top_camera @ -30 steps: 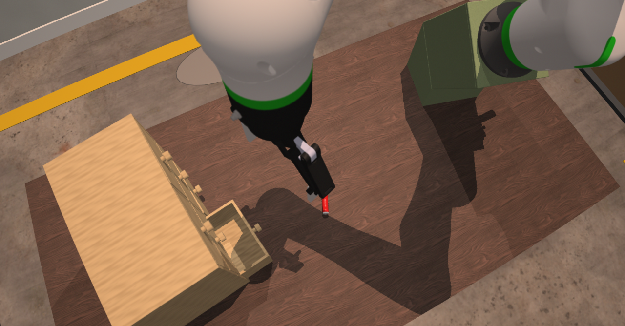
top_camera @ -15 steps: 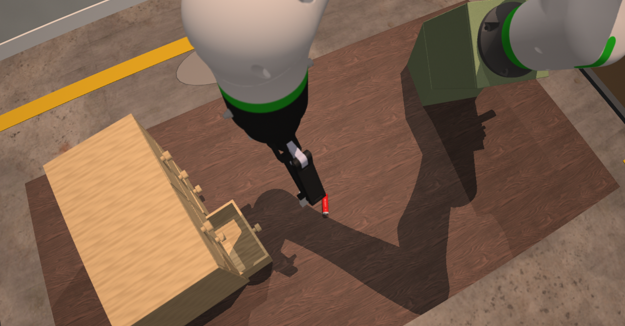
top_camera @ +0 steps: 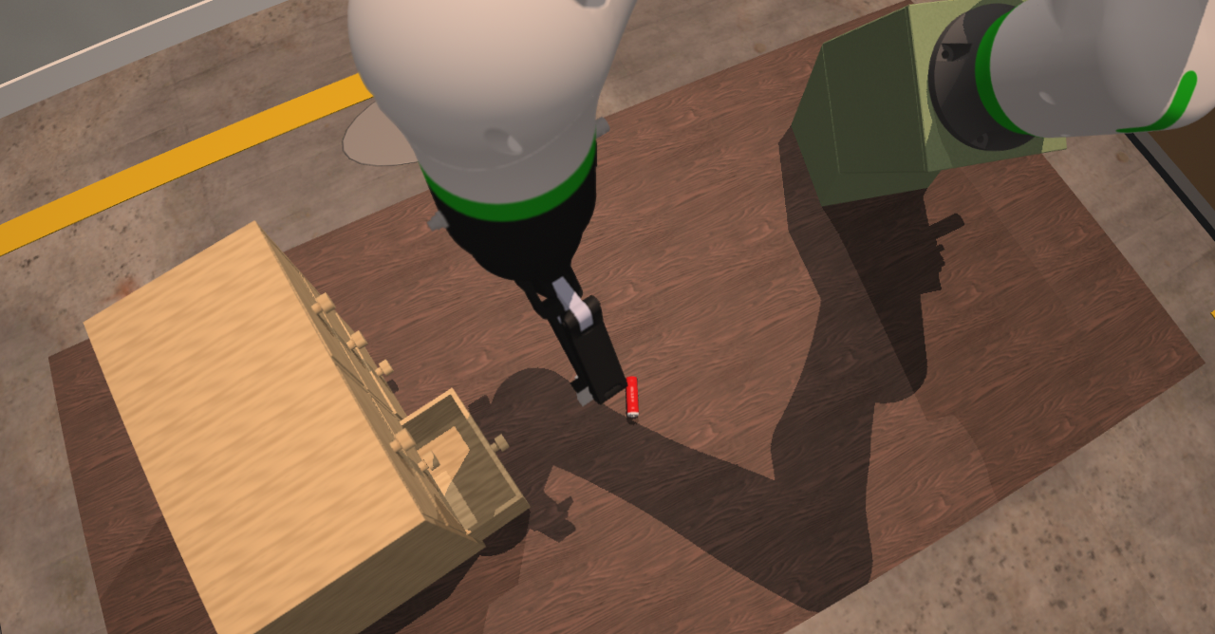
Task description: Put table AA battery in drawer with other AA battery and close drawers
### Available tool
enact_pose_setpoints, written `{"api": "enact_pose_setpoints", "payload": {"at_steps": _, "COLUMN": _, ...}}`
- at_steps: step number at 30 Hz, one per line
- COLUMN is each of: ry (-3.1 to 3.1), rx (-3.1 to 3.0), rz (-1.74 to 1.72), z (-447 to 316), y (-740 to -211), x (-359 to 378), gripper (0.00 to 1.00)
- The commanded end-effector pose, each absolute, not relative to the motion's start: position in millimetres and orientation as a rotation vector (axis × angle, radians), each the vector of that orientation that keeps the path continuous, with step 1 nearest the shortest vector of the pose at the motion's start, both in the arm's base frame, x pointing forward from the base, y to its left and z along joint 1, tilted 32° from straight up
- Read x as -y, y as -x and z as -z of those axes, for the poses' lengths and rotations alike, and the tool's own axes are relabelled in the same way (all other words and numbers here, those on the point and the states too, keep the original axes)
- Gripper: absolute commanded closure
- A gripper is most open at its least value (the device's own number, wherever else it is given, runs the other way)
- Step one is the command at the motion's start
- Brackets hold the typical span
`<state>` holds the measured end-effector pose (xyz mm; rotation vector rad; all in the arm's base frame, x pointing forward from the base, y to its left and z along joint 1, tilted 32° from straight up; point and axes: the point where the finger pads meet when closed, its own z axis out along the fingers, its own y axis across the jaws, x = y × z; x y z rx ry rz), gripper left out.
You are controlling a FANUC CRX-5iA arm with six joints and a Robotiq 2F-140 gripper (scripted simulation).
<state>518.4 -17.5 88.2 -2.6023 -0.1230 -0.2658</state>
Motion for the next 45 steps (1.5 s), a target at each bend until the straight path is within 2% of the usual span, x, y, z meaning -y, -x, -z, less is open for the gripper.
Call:
{"api": "enact_pose_setpoints", "payload": {"at_steps": 1, "ry": 2.602, "rx": 0.121, "rz": 0.266, "z": -88.3, "y": -518.6, "x": 17.7, "gripper": 0.00}}
{"api": "enact_pose_setpoints", "payload": {"at_steps": 19, "ry": 2.577, "rx": 0.110, "rz": 0.348, "z": -78.1, "y": -537.1, "x": 8.9, "gripper": 0.00}}
{"api": "enact_pose_setpoints", "payload": {"at_steps": 33, "ry": 2.440, "rx": 0.068, "rz": 0.703, "z": -32.8, "y": -618.3, "x": -29.3, "gripper": 0.00}}
{"api": "enact_pose_setpoints", "payload": {"at_steps": 45, "ry": 2.411, "rx": 0.061, "rz": 0.764, "z": -24.6, "y": -632.9, "x": -36.2, "gripper": 0.00}}
